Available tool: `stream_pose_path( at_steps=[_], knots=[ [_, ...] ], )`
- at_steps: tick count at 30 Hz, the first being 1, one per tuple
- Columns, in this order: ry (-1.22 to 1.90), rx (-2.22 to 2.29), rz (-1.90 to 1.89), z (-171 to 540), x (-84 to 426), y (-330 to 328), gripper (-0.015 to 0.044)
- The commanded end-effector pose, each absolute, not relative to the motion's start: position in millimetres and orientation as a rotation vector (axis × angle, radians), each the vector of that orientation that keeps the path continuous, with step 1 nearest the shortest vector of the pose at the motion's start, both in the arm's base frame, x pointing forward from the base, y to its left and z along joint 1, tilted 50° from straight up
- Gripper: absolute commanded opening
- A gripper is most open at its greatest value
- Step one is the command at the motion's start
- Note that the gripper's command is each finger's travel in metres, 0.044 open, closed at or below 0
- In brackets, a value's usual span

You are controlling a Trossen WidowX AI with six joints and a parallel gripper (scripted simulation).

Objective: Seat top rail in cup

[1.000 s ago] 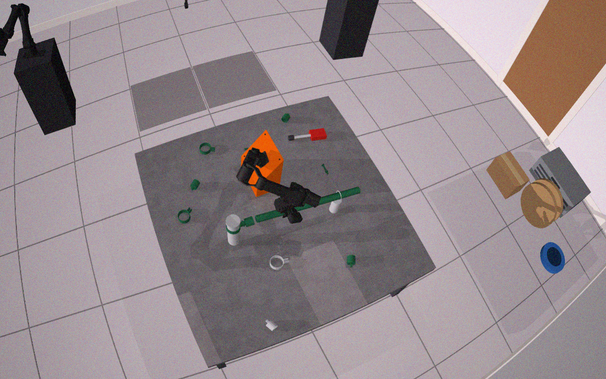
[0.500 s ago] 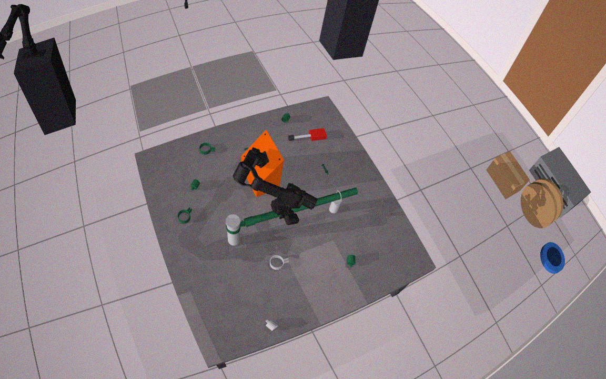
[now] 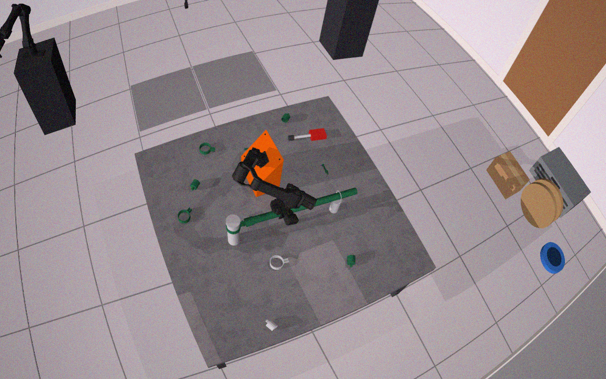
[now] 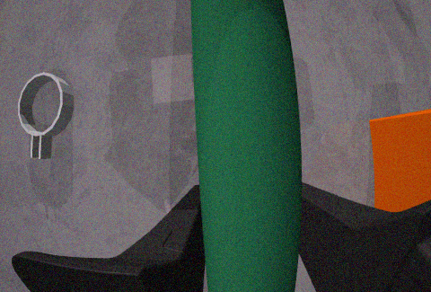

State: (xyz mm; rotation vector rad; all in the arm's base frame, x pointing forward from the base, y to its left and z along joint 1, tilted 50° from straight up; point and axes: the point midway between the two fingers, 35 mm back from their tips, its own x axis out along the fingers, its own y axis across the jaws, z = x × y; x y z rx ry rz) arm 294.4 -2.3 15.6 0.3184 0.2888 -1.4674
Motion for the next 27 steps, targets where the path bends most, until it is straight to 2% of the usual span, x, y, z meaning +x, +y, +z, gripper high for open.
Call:
stream_pose_path(
  at_steps=[1, 27],
  knots=[
    [0.289, 0.321, -1.465, 15.6, 295.2, -1.5, 0.0000],
    [0.296, 0.315, -1.461, 16.6, 298.2, -2.6, 0.0000]
  ],
)
